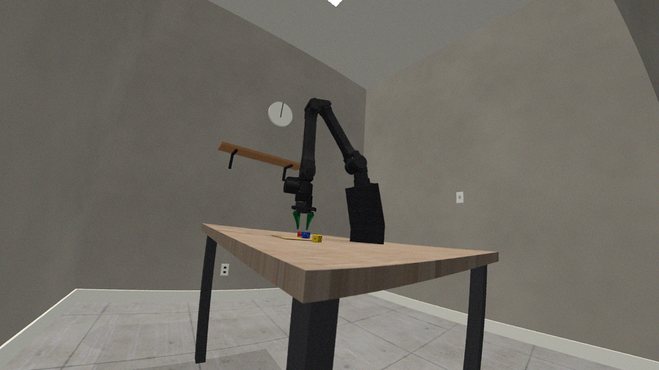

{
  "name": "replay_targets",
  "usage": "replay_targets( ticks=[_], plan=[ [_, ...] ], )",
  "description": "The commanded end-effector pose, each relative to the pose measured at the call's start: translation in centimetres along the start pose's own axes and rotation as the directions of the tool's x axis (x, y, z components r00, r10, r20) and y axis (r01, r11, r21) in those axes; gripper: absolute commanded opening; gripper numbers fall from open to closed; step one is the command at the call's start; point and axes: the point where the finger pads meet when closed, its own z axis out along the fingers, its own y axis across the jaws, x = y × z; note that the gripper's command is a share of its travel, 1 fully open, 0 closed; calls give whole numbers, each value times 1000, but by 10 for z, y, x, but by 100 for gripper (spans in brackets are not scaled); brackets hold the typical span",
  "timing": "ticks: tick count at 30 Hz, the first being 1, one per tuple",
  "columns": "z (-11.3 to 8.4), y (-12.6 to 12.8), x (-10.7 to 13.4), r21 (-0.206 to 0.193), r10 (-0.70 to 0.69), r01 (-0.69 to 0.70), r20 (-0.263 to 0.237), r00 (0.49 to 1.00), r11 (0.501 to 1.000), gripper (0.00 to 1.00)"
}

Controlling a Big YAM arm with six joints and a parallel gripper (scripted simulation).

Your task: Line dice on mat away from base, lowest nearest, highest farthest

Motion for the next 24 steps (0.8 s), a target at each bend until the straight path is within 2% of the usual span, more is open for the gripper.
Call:
replay_targets(
  ticks=[1,2,9,24],
  plan=[
    [-1,-12,-4,30,-1,1,19,1000,1000,39],
    [-2,-15,-5,38,1,-1,23,1000,999,39],
    [3,-6,-1,18,-1,1,13,1000,1000,39],
    [1,-10,-3,27,1,-1,17,1000,1000,39]
  ],
)
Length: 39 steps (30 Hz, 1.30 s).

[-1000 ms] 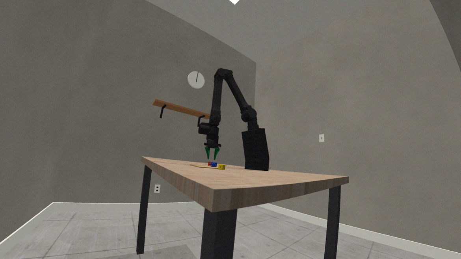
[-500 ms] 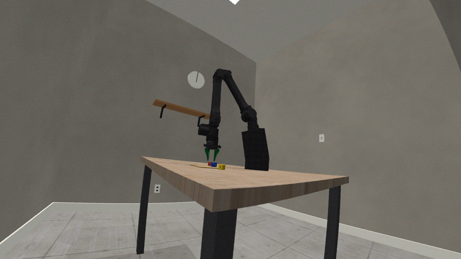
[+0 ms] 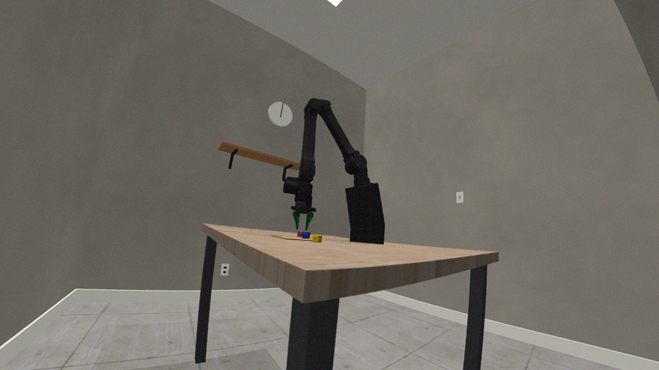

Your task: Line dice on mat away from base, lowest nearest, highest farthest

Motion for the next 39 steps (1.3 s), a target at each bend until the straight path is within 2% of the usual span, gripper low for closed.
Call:
replay_targets(
  ticks=[1,39],
  plan=[
    [-1,-8,-1,22,1,-1,14,1000,1000,39],
    [-1,-11,-2,24,1,-1,15,1000,1000,39]
  ],
)
